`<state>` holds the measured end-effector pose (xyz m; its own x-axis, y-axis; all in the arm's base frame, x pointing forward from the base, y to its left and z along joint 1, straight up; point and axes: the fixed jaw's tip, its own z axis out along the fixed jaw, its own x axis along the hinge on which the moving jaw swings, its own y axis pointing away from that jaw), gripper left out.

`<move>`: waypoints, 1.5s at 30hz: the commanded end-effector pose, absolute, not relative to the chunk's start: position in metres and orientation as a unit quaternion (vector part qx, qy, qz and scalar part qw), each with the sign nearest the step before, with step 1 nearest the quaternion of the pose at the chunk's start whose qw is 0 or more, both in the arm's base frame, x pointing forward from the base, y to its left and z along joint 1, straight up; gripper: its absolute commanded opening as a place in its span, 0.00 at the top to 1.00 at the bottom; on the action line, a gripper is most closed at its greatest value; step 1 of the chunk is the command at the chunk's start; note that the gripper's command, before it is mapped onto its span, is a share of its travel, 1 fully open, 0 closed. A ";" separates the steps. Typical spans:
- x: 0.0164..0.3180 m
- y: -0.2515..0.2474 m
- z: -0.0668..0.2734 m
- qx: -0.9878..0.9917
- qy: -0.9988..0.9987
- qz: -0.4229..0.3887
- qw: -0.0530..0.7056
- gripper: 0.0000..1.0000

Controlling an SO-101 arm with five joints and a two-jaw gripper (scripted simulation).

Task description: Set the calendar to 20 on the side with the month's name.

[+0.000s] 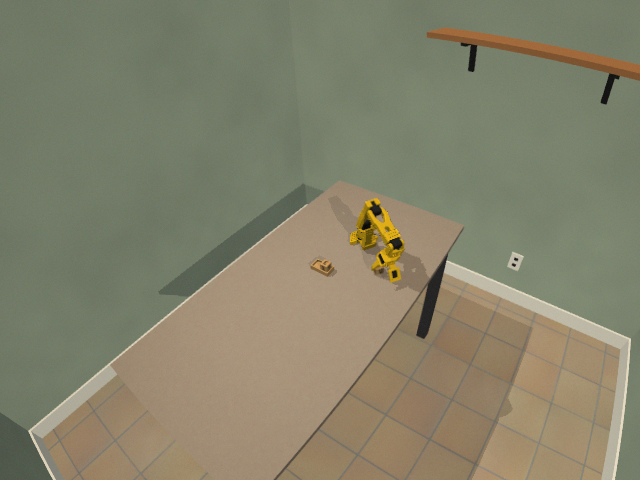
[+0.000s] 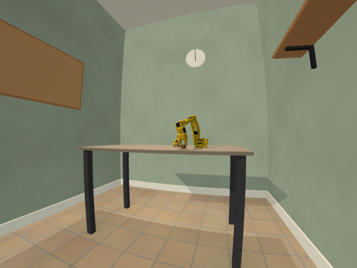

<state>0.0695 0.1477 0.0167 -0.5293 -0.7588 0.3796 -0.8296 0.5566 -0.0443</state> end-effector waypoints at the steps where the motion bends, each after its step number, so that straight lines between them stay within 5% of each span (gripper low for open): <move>1: 0.074 0.153 0.020 0.461 -0.870 0.096 0.145 0.72; 34: 0.080 0.149 0.020 0.460 -0.871 0.091 0.150 0.85; 45: 0.080 0.149 0.020 0.460 -0.871 0.091 0.150 1.00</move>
